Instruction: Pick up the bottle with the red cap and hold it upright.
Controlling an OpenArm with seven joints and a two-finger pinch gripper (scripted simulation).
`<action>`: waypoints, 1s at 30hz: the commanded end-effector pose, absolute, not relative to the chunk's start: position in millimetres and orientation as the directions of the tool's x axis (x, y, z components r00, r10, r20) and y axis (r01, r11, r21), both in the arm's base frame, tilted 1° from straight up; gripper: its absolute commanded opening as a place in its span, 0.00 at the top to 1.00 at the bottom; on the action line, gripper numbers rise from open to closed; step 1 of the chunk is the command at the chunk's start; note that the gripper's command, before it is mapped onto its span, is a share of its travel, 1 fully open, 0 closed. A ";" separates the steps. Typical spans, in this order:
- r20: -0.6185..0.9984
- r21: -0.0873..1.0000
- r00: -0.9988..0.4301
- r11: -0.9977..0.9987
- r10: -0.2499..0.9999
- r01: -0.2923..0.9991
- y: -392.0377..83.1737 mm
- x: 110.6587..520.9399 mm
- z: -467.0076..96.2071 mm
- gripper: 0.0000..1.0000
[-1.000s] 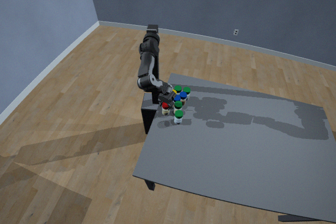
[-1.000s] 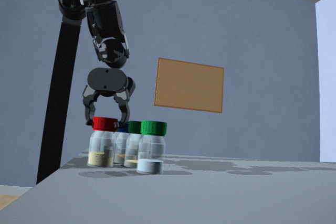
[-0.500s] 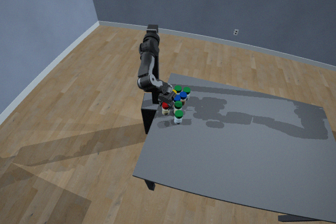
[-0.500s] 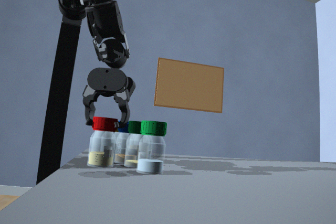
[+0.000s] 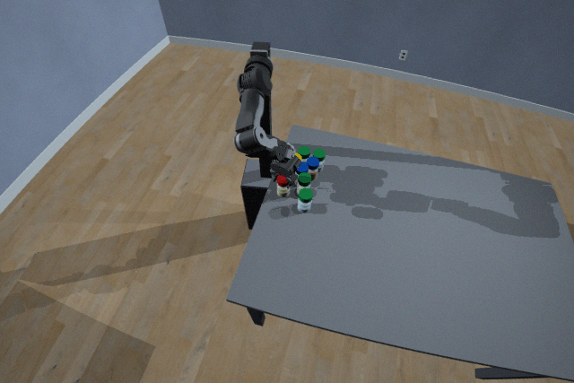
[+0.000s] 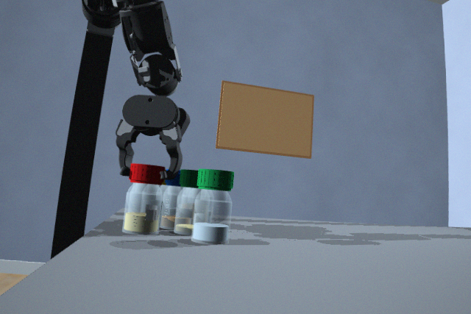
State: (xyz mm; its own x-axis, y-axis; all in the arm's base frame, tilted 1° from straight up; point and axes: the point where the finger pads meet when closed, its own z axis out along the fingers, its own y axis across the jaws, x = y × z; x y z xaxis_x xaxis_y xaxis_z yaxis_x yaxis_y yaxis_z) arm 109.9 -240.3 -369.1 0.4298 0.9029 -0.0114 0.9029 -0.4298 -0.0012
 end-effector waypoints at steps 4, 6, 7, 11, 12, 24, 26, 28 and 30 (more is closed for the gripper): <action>-0.010 0.000 0.430 -0.430 0.903 0.903 -240.3 110.4 -368.7 1.00; -0.011 0.000 0.430 -0.430 0.903 0.903 -240.3 110.4 -363.7 1.00; -0.012 0.000 0.430 -0.430 0.903 0.903 -240.3 110.4 -361.2 1.00; -0.013 -0.002 0.430 -0.430 0.903 0.903 -240.3 110.3 -351.2 1.00; -0.014 -0.002 0.430 -0.430 0.903 0.903 -240.3 110.3 -348.7 1.00; -0.014 0.000 0.430 -0.430 0.903 0.903 -240.5 110.2 -336.3 1.00; -0.014 -0.001 0.430 -0.430 0.903 0.903 -240.4 110.2 -331.3 1.00; -0.015 -0.003 0.430 -0.430 0.903 0.903 -240.3 110.1 -326.3 1.00; -0.015 -0.004 0.431 -0.431 0.902 0.902 -240.2 110.1 -321.3 1.00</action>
